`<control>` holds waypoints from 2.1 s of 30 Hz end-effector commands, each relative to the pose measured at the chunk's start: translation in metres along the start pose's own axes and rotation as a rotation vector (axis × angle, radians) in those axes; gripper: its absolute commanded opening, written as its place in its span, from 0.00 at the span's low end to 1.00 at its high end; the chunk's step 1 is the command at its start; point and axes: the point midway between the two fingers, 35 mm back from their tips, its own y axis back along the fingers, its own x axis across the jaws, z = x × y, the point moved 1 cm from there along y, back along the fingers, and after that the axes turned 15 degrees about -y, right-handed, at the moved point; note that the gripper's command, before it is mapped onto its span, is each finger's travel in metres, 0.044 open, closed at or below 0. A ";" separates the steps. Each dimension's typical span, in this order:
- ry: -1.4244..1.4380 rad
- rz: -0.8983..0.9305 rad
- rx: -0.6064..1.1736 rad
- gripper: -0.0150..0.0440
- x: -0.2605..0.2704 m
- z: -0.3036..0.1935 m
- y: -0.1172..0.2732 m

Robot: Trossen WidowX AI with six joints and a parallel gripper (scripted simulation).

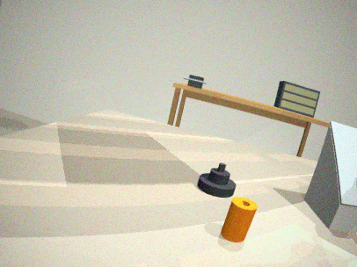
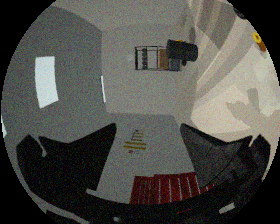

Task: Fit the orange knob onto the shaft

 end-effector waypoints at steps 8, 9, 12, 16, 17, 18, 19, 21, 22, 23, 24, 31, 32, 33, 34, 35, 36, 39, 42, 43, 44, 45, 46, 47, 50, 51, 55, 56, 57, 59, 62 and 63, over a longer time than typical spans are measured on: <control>0.278 -0.049 -0.150 1.00 -0.018 0.044 -0.035; 0.331 -0.077 -0.164 1.00 -0.022 0.049 -0.039; 0.503 -0.181 -0.203 1.00 -0.037 0.067 -0.050; 0.895 -0.498 -0.256 1.00 -0.071 0.121 -0.070; 0.978 -0.587 -0.255 1.00 -0.078 0.135 -0.073; 1.044 -0.665 -0.248 1.00 -0.084 0.147 -0.075; 1.088 -0.722 -0.240 1.00 -0.089 0.156 -0.075; 1.166 -0.838 -0.216 1.00 -0.096 0.173 -0.075; 1.200 -0.896 -0.199 1.00 -0.100 0.181 -0.075; 1.232 -0.954 -0.179 1.00 -0.103 0.189 -0.074; 1.260 -1.013 -0.156 1.00 -0.106 0.198 -0.073; 1.363 -1.403 0.113 1.00 -0.125 0.250 -0.059; 1.362 -1.450 0.166 1.00 -0.127 0.257 -0.056; 1.357 -1.493 0.223 1.00 -0.129 0.263 -0.052; 1.348 -1.532 0.285 1.00 -0.130 0.269 -0.049; 1.335 -1.567 0.353 1.00 -0.131 0.275 -0.045; 1.317 -1.596 0.426 1.00 -0.133 0.280 -0.041; 1.236 -1.630 0.673 1.00 -0.134 0.294 -0.030; 1.155 -1.598 0.821 1.00 -0.133 0.300 -0.025; 1.158 -1.588 0.852 1.00 -0.133 0.301 -0.025; 1.157 -1.583 0.864 1.00 -0.133 0.301 -0.024; 1.157 -1.583 0.865 1.00 -0.133 0.301 -0.024; 1.157 -1.583 0.865 1.00 -0.133 0.301 -0.024; 1.157 -1.583 0.865 1.00 -0.133 0.301 -0.024; 1.157 -1.583 0.865 1.00 -0.133 0.301 -0.024; 1.157 -1.583 0.865 1.00 -0.133 0.301 -0.024; 1.157 -1.583 0.865 1.00 -0.132 0.302 -0.025; 1.157 -1.583 0.865 1.00 -0.132 0.302 -0.025; 1.157 -1.583 0.865 1.00 -0.132 0.302 -0.025; 1.157 -1.583 0.865 1.00 -0.132 0.302 -0.025; 1.157 -1.583 0.865 1.00 -0.132 0.302 -0.025; 1.157 -1.583 0.865 1.00 -0.134 0.303 -0.025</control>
